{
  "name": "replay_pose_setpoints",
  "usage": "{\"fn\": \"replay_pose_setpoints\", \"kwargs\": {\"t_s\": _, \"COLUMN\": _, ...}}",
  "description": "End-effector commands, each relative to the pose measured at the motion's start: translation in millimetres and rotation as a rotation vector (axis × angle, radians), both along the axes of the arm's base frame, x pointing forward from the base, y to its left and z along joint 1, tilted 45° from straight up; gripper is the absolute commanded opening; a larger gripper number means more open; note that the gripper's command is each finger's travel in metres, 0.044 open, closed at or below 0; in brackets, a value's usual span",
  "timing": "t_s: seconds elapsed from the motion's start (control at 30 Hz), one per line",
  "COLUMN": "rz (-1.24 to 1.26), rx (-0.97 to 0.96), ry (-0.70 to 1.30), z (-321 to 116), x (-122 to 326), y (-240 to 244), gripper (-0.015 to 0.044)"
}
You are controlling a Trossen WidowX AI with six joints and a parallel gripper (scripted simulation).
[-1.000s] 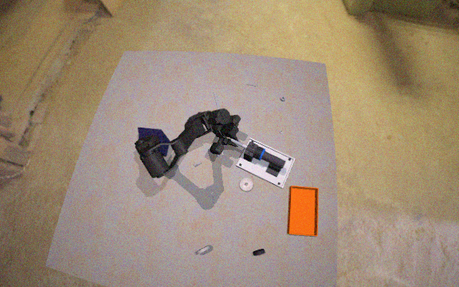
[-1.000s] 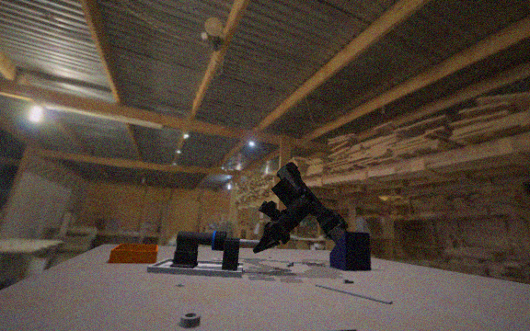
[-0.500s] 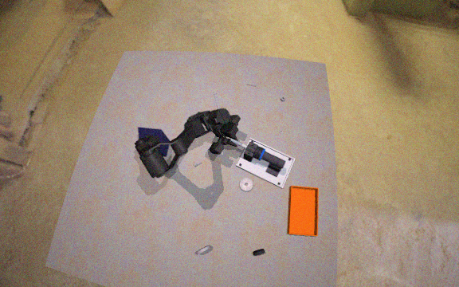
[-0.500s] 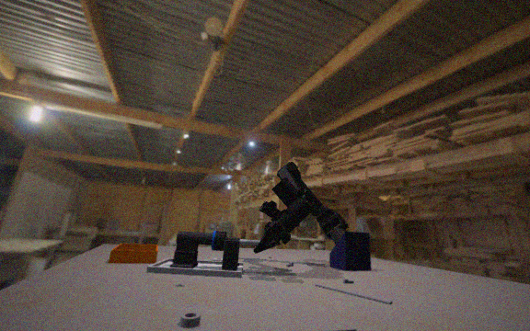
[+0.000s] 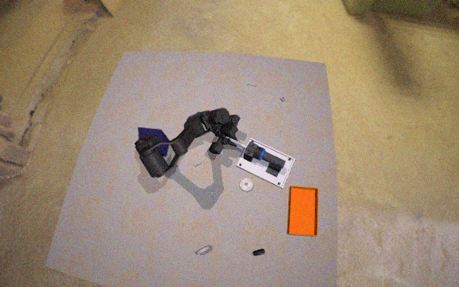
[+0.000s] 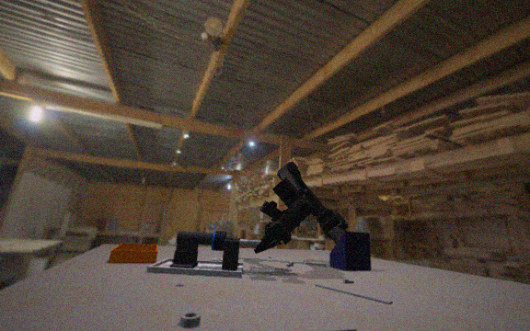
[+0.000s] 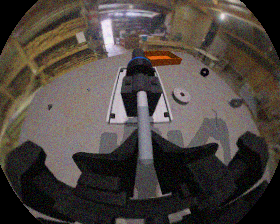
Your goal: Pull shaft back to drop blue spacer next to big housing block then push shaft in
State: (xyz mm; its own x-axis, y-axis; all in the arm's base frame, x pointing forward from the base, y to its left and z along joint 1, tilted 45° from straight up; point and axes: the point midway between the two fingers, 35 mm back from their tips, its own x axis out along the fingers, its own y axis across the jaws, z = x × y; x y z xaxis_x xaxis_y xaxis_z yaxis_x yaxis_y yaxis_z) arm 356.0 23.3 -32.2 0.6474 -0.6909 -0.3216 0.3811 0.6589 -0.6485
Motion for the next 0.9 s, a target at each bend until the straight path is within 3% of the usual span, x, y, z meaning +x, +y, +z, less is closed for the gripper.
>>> {"fn": "replay_pose_setpoints", "kwargs": {"t_s": 0.0, "rz": 0.000, "rx": -0.001, "ry": 0.000, "z": -0.3, "x": -2.1, "y": 0.4, "gripper": 0.0000}}
{"fn": "replay_pose_setpoints", "kwargs": {"t_s": 0.87, "rz": 0.000, "rx": -0.001, "ry": 0.000, "z": -1.1, "x": -4.8, "y": 1.2, "gripper": 0.0000}}
